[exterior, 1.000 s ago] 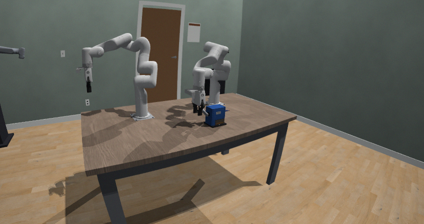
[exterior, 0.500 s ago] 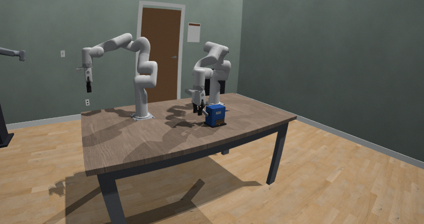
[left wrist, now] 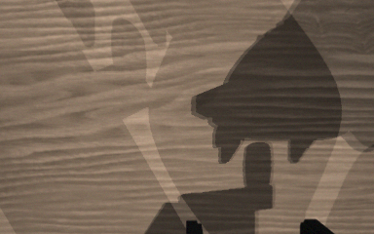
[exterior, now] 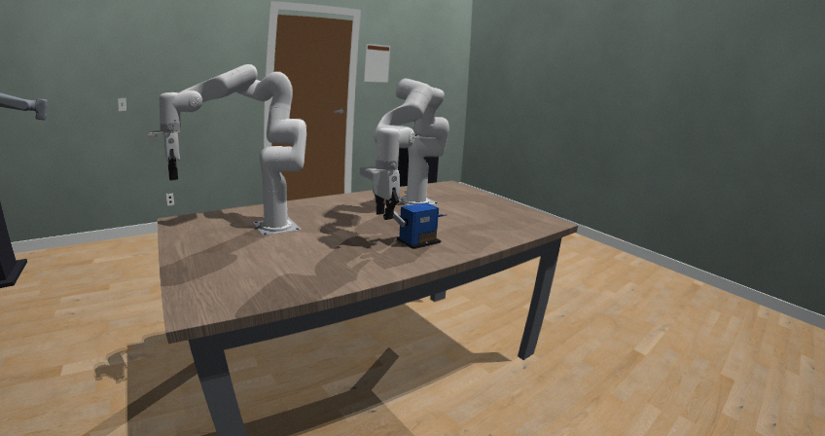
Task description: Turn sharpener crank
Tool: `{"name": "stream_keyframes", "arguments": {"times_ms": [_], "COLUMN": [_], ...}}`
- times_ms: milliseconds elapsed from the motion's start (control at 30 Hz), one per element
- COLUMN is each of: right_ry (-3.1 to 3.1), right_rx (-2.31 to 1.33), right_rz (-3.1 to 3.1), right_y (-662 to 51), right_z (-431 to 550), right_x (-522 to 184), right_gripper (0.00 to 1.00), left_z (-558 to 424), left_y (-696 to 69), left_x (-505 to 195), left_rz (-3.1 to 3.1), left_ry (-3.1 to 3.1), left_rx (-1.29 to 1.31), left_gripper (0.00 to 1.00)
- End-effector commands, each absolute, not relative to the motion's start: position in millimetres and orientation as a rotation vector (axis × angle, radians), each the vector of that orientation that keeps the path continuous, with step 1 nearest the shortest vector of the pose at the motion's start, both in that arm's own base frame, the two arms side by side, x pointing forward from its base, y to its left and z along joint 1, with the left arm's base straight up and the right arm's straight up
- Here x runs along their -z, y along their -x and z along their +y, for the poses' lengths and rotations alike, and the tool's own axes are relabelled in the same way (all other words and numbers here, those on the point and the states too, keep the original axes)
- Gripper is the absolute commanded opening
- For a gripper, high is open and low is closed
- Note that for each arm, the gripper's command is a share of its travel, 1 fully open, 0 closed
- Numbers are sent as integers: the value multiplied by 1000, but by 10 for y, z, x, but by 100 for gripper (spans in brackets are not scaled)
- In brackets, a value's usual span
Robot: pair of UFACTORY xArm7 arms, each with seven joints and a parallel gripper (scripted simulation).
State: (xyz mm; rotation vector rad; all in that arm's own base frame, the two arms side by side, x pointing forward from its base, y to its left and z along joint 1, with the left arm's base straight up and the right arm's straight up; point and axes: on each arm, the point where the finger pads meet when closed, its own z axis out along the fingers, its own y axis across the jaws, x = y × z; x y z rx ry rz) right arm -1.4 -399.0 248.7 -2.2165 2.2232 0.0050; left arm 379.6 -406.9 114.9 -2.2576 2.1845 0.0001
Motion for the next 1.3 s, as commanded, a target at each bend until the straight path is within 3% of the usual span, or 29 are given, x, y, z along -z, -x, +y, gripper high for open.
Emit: {"name": "stream_keyframes", "arguments": {"times_ms": [0,867,900,1267], "right_ry": [2218,2218,2218,2218], "right_rx": [0,0,0,0], "right_rz": [2225,2225,2225,2225], "right_y": [12,12,12,12], "right_z": [-4000,-4000,-4000,-4000], "right_x": [-2500,-2500,-2500,-2500], "right_gripper": [100,100,100,100], "left_z": [-4082,-4082,-4082,-4082], "left_y": [-3807,-3806,-3806,-3806], "left_x": [-1336,-1664,-1664,-1664], "left_rz": [2185,2185,2185,2185], "left_ry": [2258,2258,2258,2258], "left_rx": [9,10,10,10], "left_gripper": [55,55,0,0]}}
